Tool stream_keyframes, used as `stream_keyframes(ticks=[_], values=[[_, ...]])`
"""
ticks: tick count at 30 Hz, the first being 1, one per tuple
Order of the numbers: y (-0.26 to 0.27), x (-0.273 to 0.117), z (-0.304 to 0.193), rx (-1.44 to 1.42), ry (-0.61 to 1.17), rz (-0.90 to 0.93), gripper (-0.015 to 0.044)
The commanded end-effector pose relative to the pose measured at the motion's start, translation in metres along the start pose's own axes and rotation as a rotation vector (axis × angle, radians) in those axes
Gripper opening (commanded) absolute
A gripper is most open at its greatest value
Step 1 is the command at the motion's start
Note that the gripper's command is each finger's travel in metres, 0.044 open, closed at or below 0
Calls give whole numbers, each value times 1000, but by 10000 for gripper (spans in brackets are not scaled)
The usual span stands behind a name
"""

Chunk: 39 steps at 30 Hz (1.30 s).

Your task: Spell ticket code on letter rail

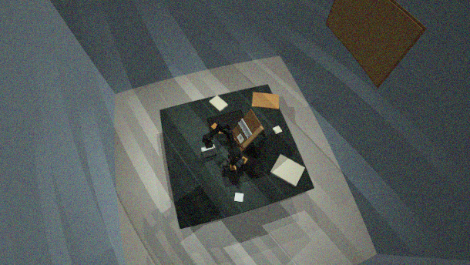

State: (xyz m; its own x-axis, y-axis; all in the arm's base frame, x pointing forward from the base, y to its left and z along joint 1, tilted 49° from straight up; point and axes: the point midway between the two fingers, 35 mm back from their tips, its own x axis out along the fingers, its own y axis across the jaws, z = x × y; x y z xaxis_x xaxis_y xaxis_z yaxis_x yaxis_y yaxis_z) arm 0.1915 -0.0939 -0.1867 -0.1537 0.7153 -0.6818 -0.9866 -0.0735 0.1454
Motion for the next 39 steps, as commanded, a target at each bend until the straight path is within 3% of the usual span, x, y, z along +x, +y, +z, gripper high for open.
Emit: stream_keyframes(ticks=[1,30,39], values=[[2,24,3,8,-13,8,340],[2,46,5,8,-14,8,340],[2,45,5,8,-14,8,280]])
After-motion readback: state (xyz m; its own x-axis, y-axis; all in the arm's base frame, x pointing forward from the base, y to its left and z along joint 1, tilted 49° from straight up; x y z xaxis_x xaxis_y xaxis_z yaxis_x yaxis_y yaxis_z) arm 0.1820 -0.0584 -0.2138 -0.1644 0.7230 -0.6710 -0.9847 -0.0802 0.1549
